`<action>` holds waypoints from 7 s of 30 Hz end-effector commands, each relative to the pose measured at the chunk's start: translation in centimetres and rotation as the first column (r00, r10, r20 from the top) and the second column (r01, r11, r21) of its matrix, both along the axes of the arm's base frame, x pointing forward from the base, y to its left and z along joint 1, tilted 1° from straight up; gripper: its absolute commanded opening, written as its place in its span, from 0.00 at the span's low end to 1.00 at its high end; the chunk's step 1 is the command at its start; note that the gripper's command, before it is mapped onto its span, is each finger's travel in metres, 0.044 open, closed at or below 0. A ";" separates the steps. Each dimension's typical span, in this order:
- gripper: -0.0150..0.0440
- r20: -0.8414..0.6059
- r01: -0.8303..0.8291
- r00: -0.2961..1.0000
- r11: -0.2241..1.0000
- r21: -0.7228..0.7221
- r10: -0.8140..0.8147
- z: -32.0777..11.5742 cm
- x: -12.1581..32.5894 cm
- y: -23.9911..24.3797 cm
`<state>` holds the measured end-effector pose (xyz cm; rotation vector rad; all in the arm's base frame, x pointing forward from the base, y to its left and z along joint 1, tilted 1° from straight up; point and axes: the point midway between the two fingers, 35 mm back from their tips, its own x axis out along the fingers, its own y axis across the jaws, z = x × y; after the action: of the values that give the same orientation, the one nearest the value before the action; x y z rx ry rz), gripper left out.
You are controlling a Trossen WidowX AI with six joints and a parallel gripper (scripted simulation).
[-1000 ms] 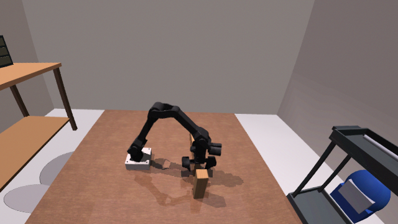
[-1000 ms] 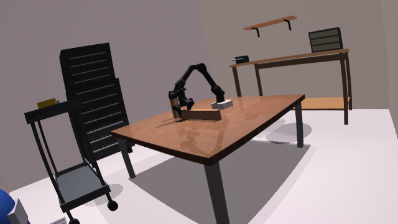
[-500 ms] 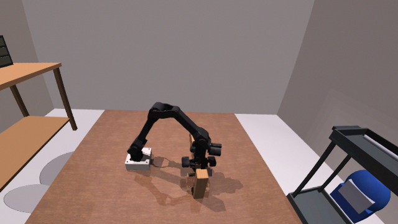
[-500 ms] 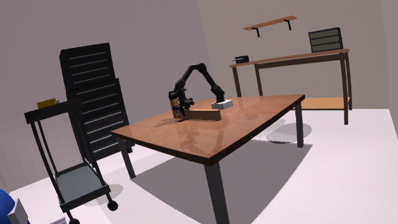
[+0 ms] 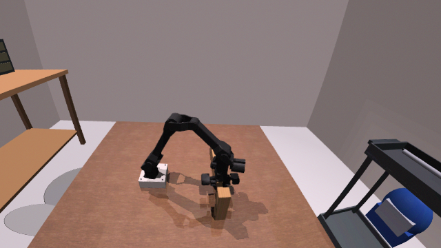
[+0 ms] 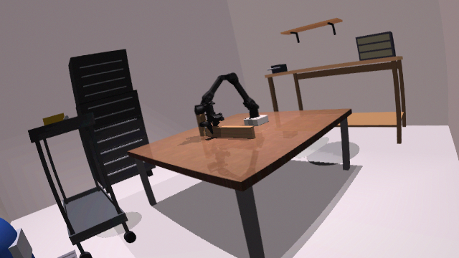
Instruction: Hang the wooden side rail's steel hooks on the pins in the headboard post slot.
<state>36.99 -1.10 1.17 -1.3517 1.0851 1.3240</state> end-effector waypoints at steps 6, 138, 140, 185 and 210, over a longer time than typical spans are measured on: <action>0.25 -0.005 -0.001 1.000 1.000 0.001 0.001 0.0 -0.5 -0.1; 0.25 -0.005 -0.001 1.000 1.000 0.001 0.001 1.7 -1.1 -0.3; 0.25 -0.005 -0.001 1.000 1.000 0.001 0.001 1.7 -1.1 -0.3; 0.25 -0.005 -0.001 1.000 1.000 0.001 0.001 2.4 -1.1 -0.3; 0.25 -0.005 -0.001 1.000 1.000 0.001 0.001 2.6 -1.0 -0.4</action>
<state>35.80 -1.44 3.39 -1.3423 1.0982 1.3359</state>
